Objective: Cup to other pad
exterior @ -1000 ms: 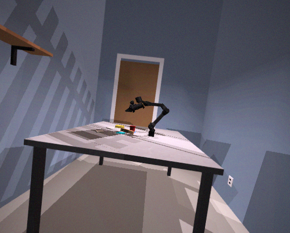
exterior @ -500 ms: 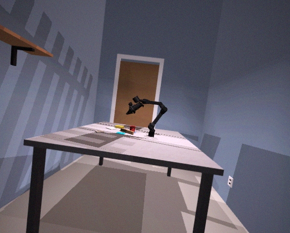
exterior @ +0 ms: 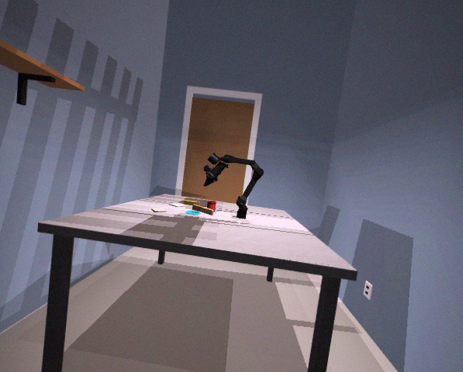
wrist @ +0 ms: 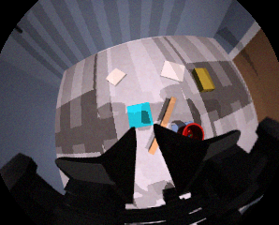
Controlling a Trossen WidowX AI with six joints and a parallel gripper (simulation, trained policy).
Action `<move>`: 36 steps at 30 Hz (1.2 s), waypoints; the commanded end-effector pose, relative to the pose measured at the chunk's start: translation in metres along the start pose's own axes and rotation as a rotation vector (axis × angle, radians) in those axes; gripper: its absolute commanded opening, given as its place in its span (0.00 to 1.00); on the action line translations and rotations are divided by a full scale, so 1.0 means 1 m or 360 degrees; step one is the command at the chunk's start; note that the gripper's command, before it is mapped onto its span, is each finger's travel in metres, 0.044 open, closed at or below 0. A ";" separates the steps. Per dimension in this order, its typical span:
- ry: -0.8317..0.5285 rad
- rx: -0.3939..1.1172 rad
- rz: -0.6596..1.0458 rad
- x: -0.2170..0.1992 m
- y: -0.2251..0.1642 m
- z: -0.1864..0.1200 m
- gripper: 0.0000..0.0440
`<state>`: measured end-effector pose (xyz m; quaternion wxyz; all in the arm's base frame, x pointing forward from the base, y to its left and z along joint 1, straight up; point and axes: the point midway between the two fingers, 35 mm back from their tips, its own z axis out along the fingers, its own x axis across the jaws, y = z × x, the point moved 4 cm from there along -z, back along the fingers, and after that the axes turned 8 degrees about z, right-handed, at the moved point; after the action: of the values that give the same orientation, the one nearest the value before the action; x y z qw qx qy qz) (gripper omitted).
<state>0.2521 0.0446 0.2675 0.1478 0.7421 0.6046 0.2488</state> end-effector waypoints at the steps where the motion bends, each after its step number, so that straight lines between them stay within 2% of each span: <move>1: -0.0055 0.0115 -0.0028 -0.002 -0.002 0.003 0.26; 19: -0.0230 0.0513 -0.0139 -0.017 -0.007 0.010 0.24; 36: -0.0351 0.0797 -0.0192 -0.042 -0.011 0.030 0.28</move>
<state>0.2517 0.0141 0.2359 0.0484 0.7429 0.6674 0.0191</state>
